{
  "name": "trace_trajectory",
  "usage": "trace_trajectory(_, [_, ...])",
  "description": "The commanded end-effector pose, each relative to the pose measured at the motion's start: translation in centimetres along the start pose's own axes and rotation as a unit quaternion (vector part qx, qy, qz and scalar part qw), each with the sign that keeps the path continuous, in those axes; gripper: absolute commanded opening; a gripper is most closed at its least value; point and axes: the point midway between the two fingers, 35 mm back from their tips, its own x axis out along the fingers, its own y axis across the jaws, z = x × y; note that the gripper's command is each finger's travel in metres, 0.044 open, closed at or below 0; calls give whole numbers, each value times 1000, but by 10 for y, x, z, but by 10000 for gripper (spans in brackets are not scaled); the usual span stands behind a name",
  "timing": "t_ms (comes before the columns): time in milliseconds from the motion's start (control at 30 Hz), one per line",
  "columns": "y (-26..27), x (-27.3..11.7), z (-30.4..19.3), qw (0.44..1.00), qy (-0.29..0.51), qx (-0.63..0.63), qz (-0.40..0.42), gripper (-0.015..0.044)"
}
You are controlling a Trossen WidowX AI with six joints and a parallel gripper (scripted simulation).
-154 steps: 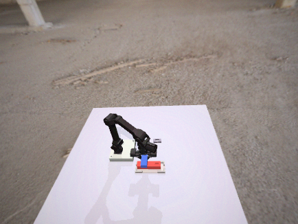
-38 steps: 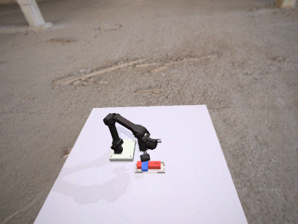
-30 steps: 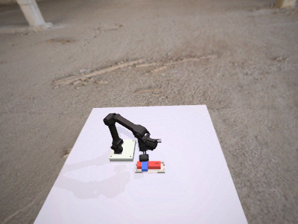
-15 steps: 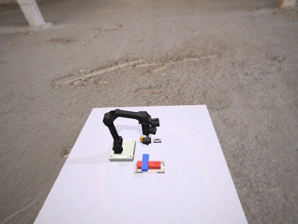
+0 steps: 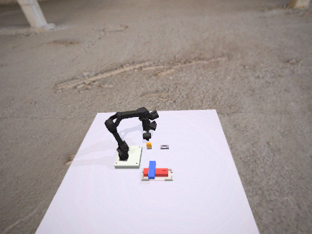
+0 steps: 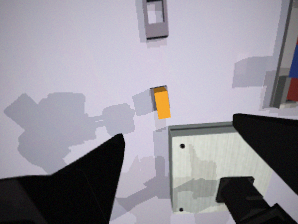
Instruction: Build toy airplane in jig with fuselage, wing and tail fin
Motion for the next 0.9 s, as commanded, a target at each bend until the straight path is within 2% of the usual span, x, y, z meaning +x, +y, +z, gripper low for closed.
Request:
trace_trajectory(0, [4, 19, -2, 1000, 0, 3, 3, 440])
trace_trajectory(100, [4, 52, -4, 1000, 0, 3, 3, 440])
trace_trajectory(867, [4, 87, -3, 1000, 0, 3, 3, 440])
